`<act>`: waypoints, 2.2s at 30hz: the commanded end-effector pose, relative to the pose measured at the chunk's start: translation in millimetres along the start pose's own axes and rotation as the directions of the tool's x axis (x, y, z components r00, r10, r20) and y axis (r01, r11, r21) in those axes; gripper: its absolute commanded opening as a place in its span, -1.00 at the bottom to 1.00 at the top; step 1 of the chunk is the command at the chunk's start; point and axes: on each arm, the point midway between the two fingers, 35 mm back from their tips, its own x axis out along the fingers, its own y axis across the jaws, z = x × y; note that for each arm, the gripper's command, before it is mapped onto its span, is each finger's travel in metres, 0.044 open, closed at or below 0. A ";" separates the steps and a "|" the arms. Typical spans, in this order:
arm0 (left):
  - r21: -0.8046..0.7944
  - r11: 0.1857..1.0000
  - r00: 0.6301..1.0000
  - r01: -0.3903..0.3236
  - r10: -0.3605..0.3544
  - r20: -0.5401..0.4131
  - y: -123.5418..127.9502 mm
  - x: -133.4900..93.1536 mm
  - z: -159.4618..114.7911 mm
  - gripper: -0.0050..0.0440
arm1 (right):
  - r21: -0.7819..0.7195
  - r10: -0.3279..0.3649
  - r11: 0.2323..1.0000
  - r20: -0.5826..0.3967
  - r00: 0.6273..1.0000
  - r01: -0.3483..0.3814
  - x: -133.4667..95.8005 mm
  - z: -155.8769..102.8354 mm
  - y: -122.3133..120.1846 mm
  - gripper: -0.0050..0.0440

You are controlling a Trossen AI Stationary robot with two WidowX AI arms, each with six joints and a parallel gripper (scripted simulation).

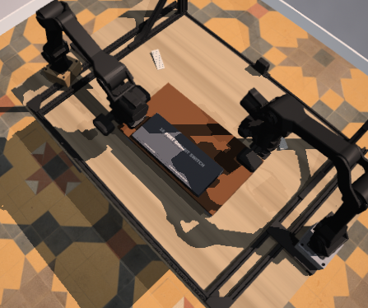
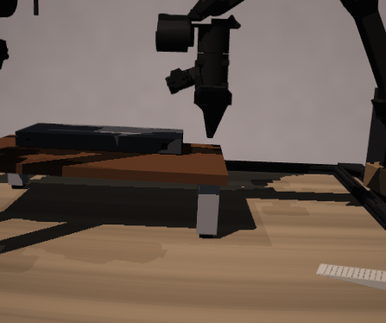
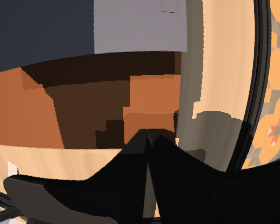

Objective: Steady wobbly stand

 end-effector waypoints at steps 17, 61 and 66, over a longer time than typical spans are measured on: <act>0.000 1.000 1.000 0.000 0.000 0.000 0.0 0.0 0.0 -0.80 | 0.000 -0.003 1.000 0.000 1.000 0.003 17.6 0.2 -0.8 -0.80; 0.000 1.000 1.000 0.000 0.000 0.000 0.0 0.0 0.0 -0.80 | 0.000 -0.003 1.000 0.000 1.000 0.003 26.8 0.2 -0.8 -0.80; 0.000 1.000 1.000 0.000 0.000 0.000 0.0 0.0 0.0 -0.80 | 0.000 0.000 1.000 0.009 1.000 0.000 -50.4 0.2 -0.6 -0.80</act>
